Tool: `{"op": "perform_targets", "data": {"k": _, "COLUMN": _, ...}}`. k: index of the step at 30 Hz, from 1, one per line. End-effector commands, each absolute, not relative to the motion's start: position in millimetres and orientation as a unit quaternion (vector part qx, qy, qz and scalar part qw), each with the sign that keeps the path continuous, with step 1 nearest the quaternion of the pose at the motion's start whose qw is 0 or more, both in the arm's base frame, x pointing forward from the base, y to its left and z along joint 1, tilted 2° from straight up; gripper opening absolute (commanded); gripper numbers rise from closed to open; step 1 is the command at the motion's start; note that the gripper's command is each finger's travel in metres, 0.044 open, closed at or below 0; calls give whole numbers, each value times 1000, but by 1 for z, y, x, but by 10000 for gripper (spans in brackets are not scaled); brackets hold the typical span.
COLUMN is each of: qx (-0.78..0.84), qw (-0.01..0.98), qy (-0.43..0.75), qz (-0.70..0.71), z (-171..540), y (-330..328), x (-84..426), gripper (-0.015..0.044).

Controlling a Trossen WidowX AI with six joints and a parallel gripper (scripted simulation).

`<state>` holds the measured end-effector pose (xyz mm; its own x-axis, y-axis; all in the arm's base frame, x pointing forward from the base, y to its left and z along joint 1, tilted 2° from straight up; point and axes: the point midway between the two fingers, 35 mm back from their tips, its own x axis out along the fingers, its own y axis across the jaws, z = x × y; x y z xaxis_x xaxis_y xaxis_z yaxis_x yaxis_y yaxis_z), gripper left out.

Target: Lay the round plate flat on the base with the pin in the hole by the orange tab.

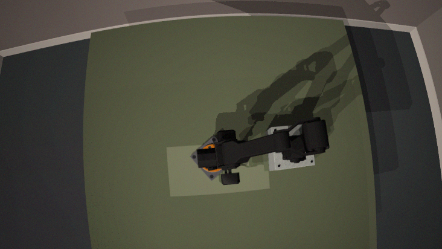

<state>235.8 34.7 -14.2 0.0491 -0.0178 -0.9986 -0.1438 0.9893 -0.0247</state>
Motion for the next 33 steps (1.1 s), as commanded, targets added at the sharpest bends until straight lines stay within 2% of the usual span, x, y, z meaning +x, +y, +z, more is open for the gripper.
{"op": "perform_targets", "data": {"k": 1, "qx": -57, "qw": 722, "qy": 688, "qz": 43, "z": -14, "y": 40, "x": 237, "gripper": 0}}
{"op": "perform_targets", "data": {"k": 25, "qx": -57, "qw": 722, "qy": 688, "qz": 44, "z": -13, "y": 60, "x": 245, "gripper": 0}}
{"op": "perform_targets", "data": {"k": 33, "qx": -57, "qw": 722, "qy": 688, "qz": 44, "z": 18, "y": 59, "x": 241, "gripper": 0}}
